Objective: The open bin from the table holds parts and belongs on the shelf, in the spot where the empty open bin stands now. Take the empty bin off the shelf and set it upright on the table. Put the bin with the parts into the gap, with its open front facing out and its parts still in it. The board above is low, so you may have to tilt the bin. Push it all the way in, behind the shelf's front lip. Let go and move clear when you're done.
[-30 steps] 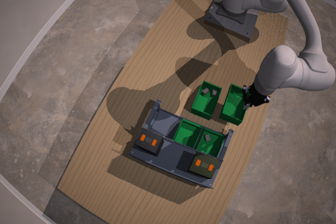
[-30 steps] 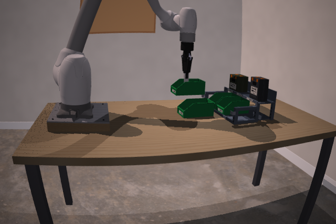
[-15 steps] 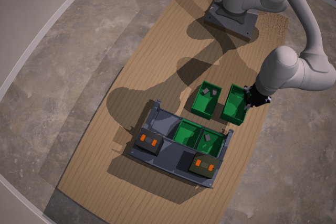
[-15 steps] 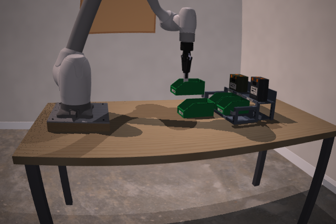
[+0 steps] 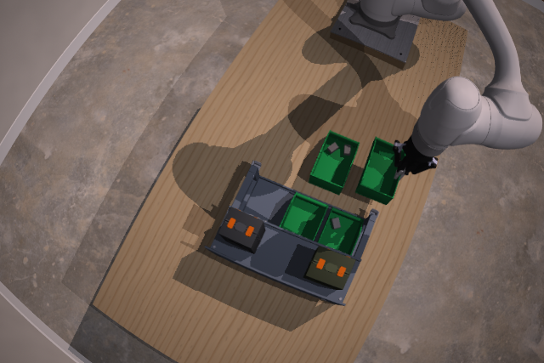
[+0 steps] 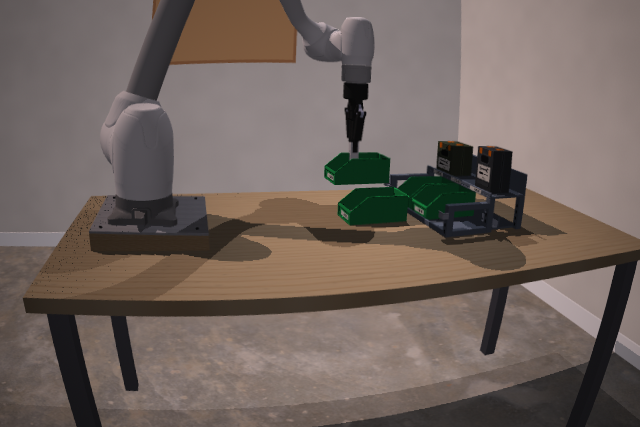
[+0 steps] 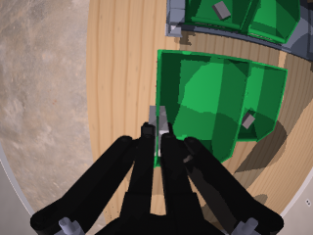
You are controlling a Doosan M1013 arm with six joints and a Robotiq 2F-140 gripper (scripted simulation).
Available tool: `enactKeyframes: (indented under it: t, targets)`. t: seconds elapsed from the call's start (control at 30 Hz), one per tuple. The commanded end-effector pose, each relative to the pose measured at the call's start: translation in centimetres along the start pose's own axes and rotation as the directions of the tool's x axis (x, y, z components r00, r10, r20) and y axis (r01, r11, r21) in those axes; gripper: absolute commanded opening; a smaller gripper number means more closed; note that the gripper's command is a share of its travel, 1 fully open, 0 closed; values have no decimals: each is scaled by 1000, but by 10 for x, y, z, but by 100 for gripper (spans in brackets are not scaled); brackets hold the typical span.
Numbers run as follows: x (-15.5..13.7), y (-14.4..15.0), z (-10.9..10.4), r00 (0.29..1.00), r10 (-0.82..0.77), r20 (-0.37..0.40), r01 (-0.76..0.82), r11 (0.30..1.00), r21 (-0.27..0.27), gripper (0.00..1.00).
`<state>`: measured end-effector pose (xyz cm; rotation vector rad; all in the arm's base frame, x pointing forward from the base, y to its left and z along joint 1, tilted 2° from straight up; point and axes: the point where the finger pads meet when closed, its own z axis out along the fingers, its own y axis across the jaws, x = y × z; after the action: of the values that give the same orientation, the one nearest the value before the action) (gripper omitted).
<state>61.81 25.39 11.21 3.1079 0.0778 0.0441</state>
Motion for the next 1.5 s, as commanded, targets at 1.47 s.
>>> enactKeyframes:
  t: [1.47]
  targets:
    - [0, 0, 69, 1000, 0, 0, 0, 1000, 0, 10]
